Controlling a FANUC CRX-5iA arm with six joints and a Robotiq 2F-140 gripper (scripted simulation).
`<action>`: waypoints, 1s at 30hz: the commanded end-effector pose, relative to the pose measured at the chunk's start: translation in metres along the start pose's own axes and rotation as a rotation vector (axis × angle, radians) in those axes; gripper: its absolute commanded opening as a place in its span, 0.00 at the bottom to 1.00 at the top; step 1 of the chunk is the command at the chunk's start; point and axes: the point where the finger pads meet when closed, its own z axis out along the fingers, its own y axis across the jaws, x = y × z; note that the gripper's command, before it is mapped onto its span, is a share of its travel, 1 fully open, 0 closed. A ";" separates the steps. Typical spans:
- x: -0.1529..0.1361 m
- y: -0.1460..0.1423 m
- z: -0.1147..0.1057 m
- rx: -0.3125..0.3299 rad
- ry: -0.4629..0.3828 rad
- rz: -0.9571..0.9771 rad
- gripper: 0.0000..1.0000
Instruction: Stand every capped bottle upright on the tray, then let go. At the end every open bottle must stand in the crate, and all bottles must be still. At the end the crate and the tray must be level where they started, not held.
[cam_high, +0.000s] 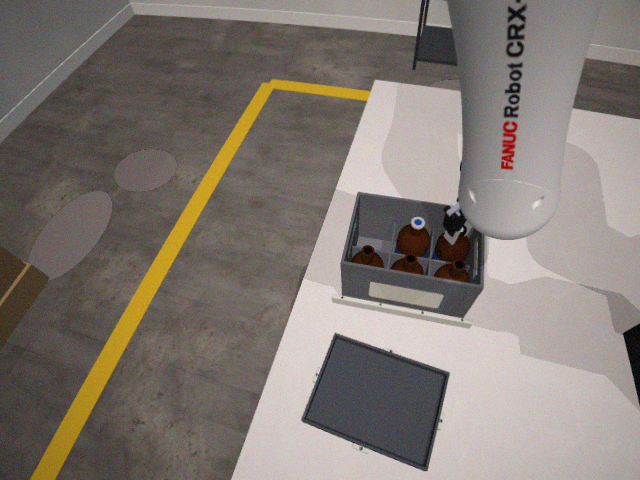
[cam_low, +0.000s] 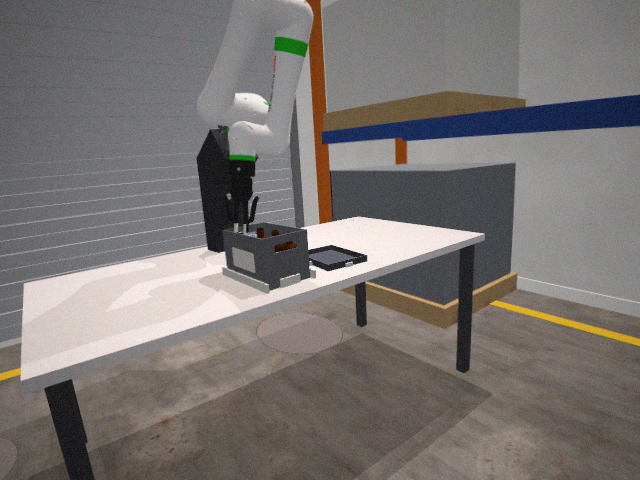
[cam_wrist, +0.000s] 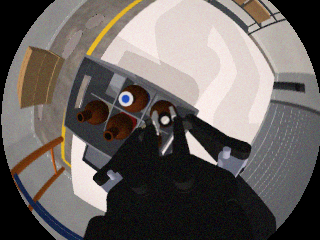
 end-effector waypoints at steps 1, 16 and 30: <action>0.000 0.000 0.000 -0.001 0.000 0.000 0.00; 0.000 0.000 0.000 0.000 0.000 0.000 0.00; 0.004 0.004 -0.036 -0.001 -0.001 0.000 0.00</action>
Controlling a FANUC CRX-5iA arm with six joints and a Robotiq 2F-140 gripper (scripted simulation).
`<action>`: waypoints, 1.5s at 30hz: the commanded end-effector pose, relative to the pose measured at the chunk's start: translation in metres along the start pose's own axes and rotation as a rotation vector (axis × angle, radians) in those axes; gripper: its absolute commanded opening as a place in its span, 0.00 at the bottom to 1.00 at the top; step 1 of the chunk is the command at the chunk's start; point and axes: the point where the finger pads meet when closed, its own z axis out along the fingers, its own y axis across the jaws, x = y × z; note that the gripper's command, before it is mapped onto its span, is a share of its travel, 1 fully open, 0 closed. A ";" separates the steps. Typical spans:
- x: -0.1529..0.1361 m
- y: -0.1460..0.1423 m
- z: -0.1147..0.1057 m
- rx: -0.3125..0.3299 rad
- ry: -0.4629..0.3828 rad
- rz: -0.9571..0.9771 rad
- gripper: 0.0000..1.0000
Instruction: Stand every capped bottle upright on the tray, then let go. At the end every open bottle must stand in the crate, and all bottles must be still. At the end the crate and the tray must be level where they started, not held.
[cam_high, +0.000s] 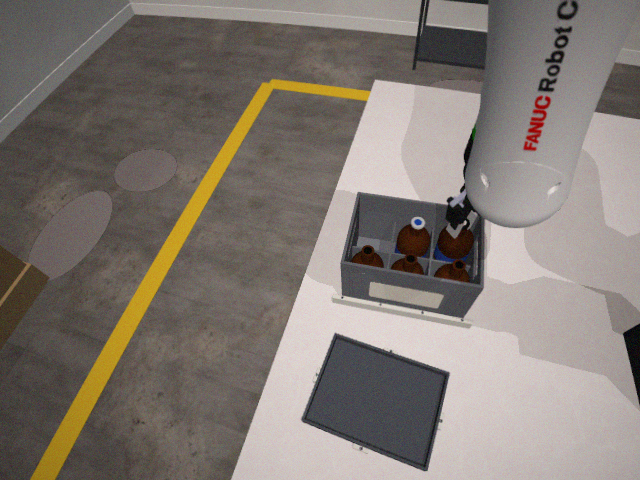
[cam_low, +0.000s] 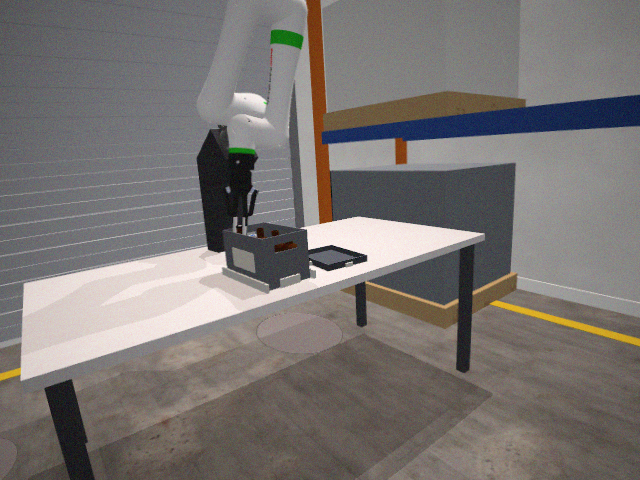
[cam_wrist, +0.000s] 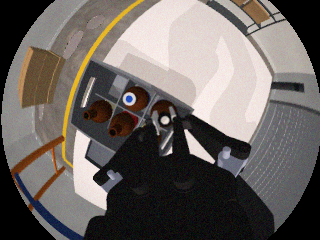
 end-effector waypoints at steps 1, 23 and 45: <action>0.002 0.001 -0.016 -0.002 -0.002 0.000 0.00; 0.007 0.006 -0.068 -0.002 -0.002 0.000 0.00; 0.013 0.011 -0.116 -0.011 0.008 0.000 0.00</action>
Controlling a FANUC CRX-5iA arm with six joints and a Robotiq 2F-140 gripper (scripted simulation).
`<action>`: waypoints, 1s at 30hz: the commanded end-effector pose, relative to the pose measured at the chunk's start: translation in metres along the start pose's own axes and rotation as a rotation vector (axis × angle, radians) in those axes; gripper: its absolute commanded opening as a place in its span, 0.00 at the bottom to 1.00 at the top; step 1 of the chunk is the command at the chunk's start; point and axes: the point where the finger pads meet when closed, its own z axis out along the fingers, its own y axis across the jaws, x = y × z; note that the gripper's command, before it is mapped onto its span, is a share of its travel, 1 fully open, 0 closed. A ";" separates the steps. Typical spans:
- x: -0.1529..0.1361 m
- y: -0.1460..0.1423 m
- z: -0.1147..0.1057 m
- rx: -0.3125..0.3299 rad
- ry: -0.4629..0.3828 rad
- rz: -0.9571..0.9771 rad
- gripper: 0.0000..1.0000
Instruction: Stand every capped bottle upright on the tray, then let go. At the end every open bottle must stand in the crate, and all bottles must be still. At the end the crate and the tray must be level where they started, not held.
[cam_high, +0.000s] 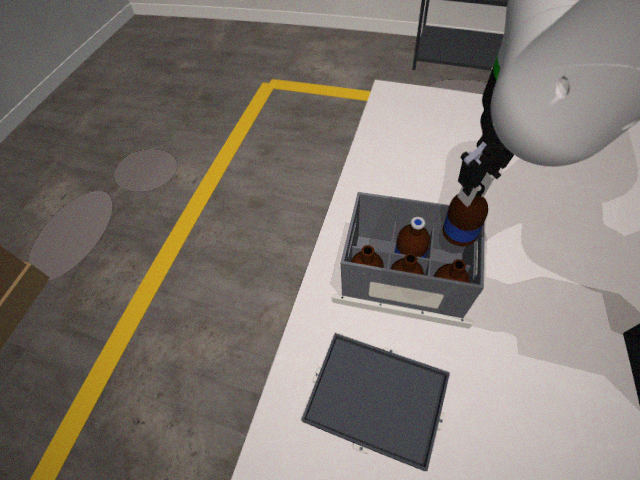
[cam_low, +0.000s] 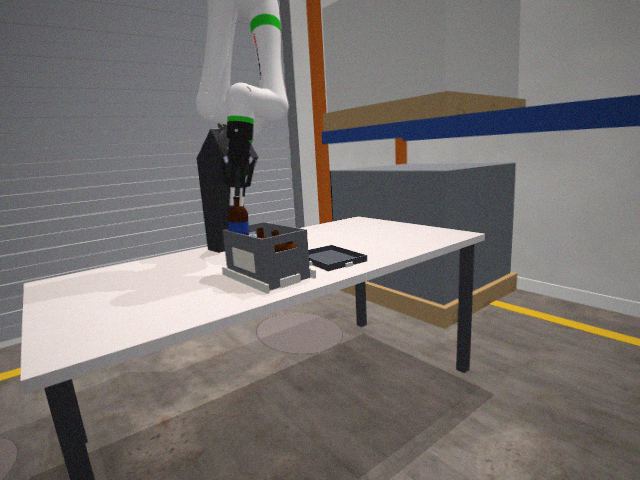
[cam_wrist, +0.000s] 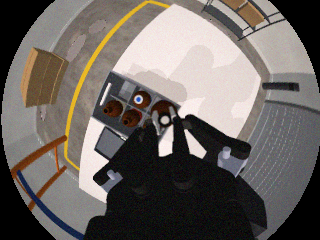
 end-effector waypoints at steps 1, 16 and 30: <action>0.001 0.002 -0.012 0.005 -0.006 0.000 0.00; 0.004 0.004 -0.037 0.001 -0.004 -0.001 0.00; 0.004 0.002 -0.043 0.002 -0.007 0.000 0.00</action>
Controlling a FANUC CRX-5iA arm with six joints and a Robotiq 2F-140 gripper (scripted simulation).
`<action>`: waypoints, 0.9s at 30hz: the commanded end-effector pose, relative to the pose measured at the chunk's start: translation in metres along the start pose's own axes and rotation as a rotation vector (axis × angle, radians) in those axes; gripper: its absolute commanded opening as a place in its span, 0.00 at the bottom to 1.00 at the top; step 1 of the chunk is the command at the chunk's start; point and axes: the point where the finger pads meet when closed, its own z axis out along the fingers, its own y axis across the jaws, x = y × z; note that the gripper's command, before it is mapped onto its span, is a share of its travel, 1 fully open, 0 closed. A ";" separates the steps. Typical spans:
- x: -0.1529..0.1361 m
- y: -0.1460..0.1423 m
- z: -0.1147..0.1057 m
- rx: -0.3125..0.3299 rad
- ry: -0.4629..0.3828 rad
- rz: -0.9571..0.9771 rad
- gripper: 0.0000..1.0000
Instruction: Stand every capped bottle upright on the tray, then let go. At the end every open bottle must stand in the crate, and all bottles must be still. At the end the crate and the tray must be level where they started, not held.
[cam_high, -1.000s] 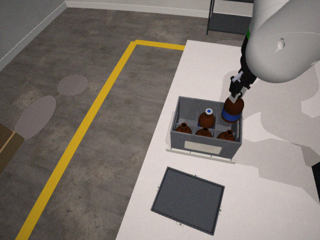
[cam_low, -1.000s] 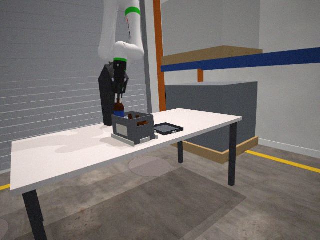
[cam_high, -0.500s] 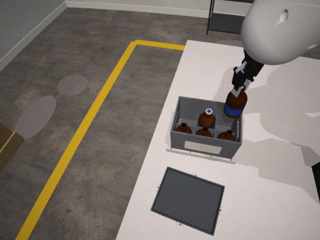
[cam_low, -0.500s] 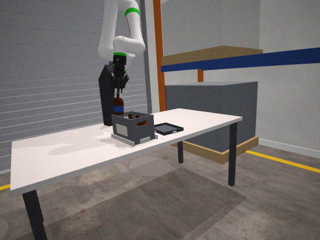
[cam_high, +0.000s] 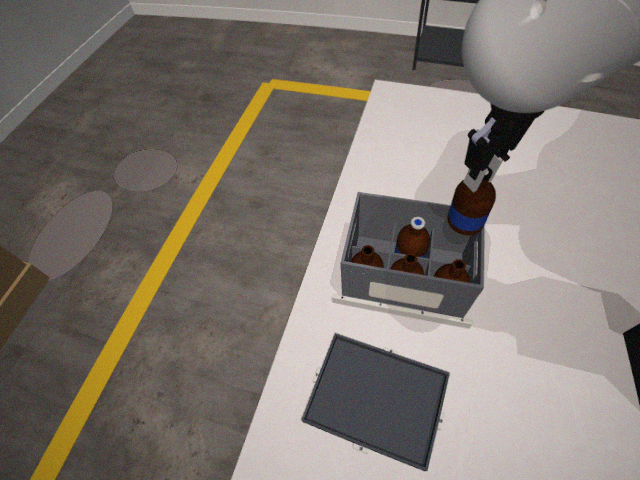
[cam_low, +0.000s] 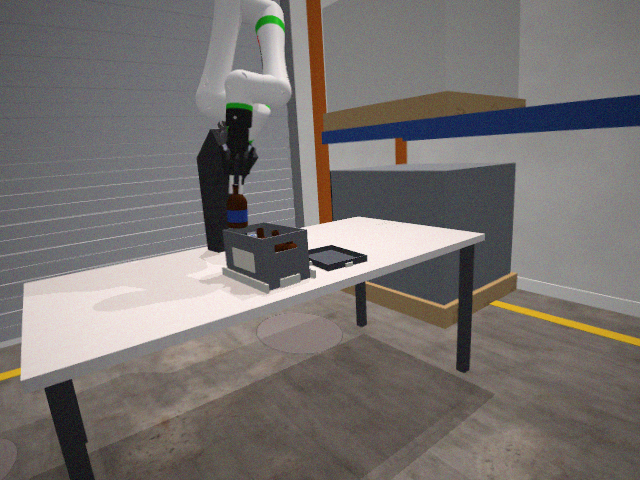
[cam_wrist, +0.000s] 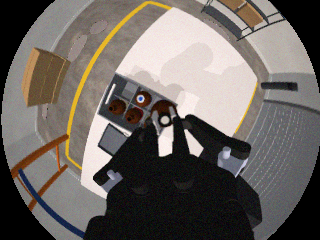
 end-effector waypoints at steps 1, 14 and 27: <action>0.001 -0.005 -0.001 0.001 -0.001 0.000 0.00; 0.003 -0.042 -0.007 0.011 -0.009 0.000 0.00; -0.005 -0.059 -0.010 0.019 -0.014 0.000 0.00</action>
